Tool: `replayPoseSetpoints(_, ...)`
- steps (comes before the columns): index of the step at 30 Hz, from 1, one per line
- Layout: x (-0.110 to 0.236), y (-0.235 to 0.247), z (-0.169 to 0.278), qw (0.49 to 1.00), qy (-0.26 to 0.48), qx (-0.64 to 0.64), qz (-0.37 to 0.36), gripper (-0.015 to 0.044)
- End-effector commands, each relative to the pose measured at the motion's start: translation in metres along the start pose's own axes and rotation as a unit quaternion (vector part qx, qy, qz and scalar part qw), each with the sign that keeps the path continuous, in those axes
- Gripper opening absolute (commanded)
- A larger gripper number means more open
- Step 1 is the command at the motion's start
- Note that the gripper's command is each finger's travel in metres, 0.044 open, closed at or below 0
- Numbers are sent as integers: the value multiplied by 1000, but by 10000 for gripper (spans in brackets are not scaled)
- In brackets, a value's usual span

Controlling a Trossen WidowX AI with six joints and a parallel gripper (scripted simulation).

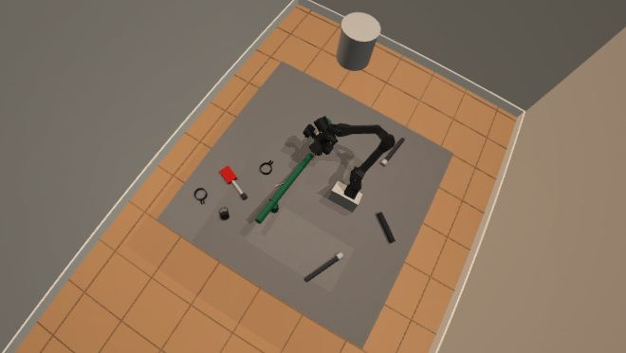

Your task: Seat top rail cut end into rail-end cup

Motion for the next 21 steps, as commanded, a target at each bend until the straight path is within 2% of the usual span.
replayPoseSetpoints(1, 10, -8, -8, 1000, 4, -2, 3, 440)
replayPoseSetpoints(7, 9, -8, -11, 1000, -1, -21, 1, 440)
replayPoseSetpoints(14, 29, -29, -41, 970, -14, -240, -11, 440)
replayPoseSetpoints(21, 54, -46, -75, 892, -11, -451, -16, 440)
Point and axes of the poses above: the point midway between the two fingers, 35 mm back from their tips, its own x axis back along the fingers, its own y axis across the jaws, z = x × y, the point moved 8 cm from there along x, back along the fingers, and after that the axes turned 11 degrees about x, right-handed, at the moved point
